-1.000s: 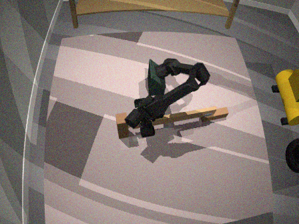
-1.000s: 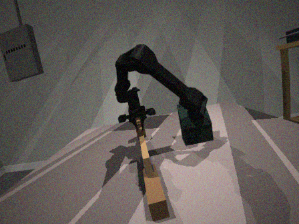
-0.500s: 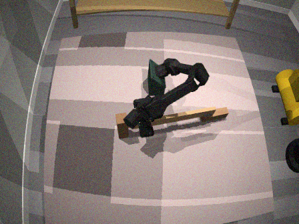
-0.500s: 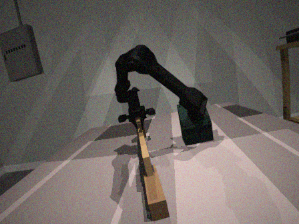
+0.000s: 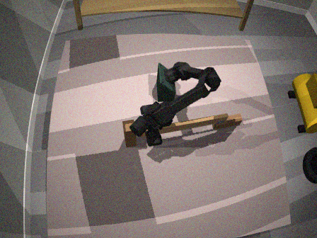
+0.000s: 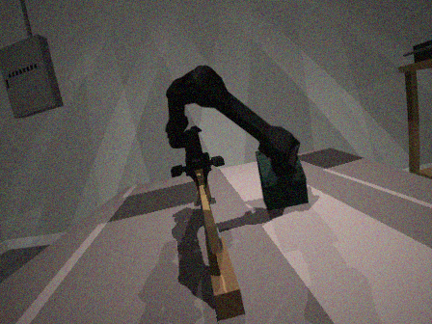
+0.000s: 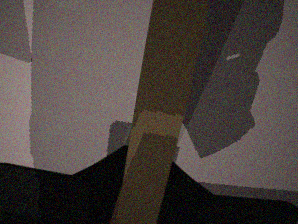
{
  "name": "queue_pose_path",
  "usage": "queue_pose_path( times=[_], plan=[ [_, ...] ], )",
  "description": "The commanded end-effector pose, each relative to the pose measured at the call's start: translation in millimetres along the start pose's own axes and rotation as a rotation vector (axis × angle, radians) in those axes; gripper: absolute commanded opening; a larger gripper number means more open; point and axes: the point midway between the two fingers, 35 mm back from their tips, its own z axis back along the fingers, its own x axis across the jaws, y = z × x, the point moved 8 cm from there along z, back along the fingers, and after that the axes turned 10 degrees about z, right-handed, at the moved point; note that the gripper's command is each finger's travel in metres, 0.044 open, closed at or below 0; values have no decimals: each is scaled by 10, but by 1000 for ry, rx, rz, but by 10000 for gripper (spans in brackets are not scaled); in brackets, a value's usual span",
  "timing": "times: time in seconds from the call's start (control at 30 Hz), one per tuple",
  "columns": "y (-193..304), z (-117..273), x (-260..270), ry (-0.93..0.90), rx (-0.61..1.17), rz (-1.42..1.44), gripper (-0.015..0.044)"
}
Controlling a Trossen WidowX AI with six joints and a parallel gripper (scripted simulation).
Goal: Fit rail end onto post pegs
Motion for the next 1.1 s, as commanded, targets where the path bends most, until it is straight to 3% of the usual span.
queue_pose_path(
  times=[0.0,1.07],
  plan=[
    [33,30,-11,7,8,4,0],
    [126,30,5,7,9,4,0]
  ],
)
